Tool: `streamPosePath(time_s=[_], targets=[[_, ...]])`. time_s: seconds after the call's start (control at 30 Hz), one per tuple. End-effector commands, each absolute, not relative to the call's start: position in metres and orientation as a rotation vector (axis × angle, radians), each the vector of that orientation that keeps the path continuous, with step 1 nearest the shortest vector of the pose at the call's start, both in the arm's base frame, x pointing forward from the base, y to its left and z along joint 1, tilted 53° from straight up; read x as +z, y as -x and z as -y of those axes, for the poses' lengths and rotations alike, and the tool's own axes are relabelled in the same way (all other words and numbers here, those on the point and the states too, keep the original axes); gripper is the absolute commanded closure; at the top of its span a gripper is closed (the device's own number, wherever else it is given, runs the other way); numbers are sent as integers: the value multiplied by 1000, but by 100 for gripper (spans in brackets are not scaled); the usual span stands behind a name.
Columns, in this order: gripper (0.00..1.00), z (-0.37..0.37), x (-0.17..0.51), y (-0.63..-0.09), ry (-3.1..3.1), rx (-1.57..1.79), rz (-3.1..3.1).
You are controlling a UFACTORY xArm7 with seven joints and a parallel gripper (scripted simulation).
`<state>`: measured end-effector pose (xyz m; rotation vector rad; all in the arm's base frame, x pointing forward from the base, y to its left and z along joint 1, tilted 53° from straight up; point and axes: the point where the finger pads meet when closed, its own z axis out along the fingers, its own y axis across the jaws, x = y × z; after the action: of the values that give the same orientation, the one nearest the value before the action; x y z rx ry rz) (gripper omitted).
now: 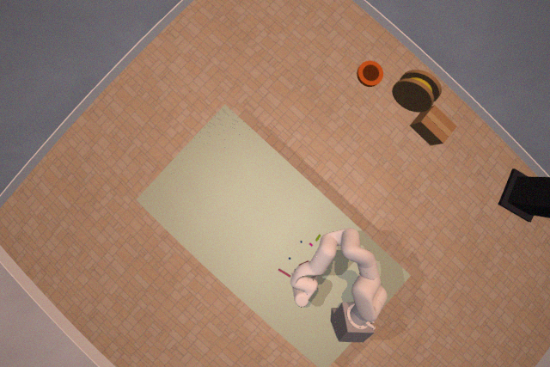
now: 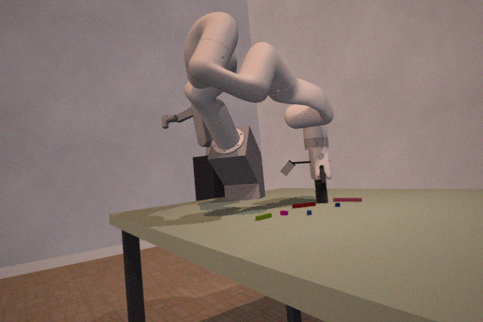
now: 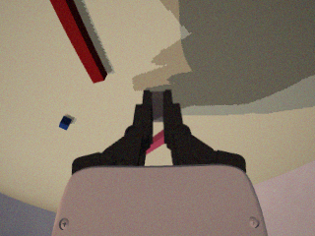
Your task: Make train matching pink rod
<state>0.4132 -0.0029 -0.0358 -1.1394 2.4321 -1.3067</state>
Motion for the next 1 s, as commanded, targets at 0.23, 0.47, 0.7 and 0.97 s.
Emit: streamPosePath(time_s=[0.23, 0.47, 0.7, 0.97], targets=[[96, 1, -35, -413, 1142, -1304, -2429], [96, 1, -35, -413, 1142, -1304, -2429], [96, -4, -31, -410, 1142, -1304, -2429], [96, -38, 1, -386, 1142, -1304, -2429]])
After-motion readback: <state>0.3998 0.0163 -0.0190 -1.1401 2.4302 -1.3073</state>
